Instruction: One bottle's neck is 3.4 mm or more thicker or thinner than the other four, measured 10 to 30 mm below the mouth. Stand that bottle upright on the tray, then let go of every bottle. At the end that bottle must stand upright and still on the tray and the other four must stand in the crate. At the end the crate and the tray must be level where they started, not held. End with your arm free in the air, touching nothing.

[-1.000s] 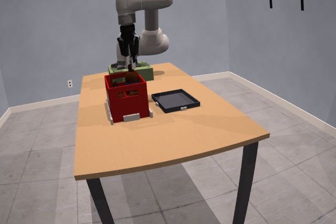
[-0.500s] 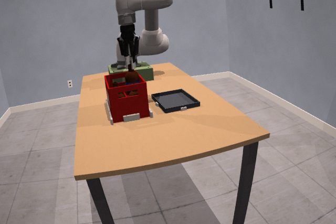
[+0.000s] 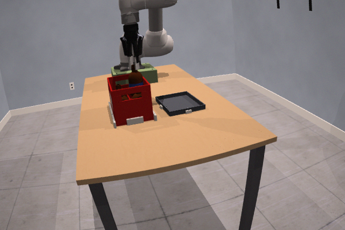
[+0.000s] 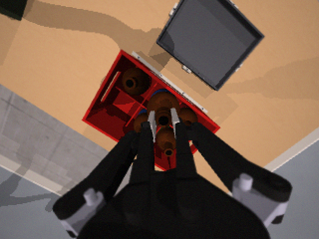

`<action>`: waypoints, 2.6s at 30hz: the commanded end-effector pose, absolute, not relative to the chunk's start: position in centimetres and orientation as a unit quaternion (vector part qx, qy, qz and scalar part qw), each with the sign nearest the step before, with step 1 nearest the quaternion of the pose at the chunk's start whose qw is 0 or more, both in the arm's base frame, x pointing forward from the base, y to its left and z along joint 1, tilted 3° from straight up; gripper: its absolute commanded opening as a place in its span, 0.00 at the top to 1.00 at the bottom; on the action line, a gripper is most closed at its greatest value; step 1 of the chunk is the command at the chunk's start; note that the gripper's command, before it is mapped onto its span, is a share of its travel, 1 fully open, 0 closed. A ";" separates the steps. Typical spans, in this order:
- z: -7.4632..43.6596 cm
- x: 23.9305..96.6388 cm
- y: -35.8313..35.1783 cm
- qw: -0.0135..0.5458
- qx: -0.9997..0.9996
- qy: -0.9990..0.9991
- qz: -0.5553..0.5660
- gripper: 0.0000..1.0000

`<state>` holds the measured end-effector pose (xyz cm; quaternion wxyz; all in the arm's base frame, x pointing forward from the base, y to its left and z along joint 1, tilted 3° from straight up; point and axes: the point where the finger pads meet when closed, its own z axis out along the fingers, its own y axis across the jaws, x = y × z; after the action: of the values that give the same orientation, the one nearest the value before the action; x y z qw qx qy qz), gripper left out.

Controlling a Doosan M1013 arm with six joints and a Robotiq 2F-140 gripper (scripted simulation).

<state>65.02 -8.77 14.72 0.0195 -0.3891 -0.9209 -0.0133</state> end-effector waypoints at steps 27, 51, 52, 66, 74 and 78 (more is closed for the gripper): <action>18.0 65.1 -9.1 0.019 -0.391 -0.920 -0.014 1.00; 18.4 65.1 -9.1 0.019 -0.391 -0.920 -0.014 1.00; 18.4 65.1 -9.1 0.019 -0.391 -0.920 -0.014 1.00; 18.4 65.1 -9.1 0.019 -0.391 -0.920 -0.014 1.00; 18.4 65.1 -9.1 0.019 -0.391 -0.920 -0.014 1.00; 18.4 65.1 -9.1 0.019 -0.391 -0.920 -0.014 1.00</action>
<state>65.12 -8.81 18.03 0.0195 -0.3885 -0.9211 -0.0139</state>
